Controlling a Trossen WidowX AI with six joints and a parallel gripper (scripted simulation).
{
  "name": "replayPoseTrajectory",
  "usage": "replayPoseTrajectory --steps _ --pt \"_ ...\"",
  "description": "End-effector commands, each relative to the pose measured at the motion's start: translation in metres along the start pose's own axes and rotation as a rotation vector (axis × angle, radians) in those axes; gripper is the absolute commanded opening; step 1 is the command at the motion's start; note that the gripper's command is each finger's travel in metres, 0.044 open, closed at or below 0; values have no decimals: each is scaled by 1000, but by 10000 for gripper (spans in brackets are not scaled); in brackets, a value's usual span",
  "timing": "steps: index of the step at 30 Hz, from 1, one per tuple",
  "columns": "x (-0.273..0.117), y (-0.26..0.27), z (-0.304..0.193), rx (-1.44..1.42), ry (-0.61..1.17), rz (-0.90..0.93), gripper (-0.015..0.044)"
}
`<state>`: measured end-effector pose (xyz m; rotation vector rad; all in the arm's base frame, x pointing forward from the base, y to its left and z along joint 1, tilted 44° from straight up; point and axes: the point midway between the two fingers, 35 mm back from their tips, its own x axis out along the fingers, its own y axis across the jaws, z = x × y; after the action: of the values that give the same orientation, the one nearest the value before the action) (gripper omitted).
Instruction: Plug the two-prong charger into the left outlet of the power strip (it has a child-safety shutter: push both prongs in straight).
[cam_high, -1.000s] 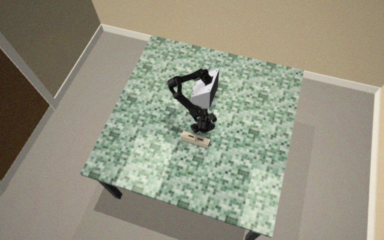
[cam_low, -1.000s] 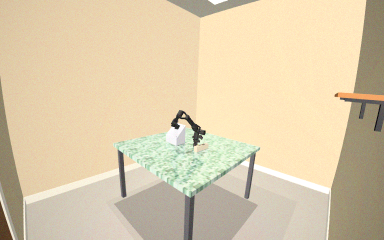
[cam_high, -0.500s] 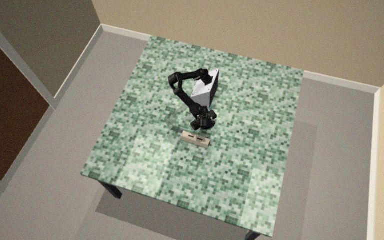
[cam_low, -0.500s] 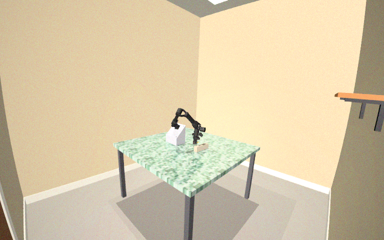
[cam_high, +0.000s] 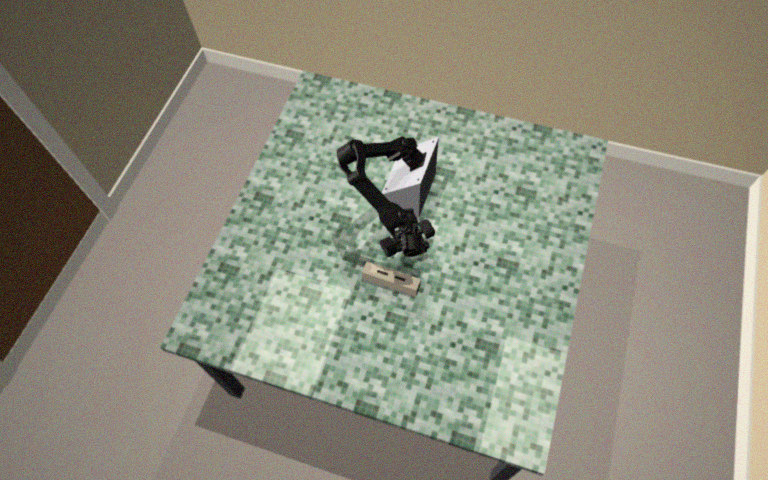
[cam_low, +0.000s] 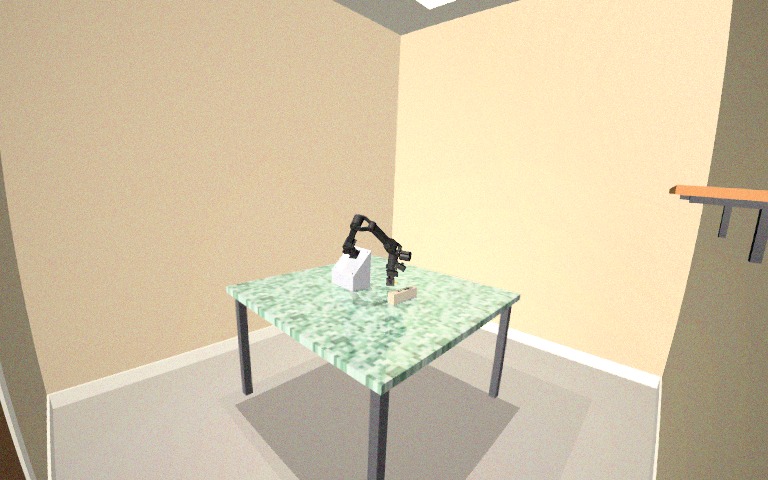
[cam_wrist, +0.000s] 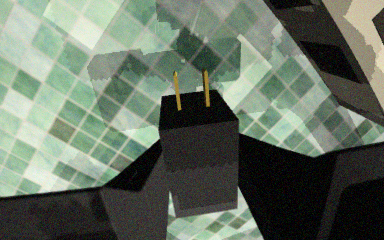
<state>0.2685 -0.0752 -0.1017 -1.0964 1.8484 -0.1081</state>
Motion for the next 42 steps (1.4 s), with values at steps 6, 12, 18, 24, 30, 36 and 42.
replayPoseTrajectory --steps 6,12,18,24,30,36,42 --pt "8 4 2 150 -4 16 0" --pt "13 5 4 251 -6 23 0" --pt "18 7 5 352 -6 30 0" --pt "23 9 6 454 -7 37 0" --pt "28 10 8 555 -6 44 0" --pt "33 12 9 656 -5 51 0" --pt "37 14 10 758 -4 58 0"
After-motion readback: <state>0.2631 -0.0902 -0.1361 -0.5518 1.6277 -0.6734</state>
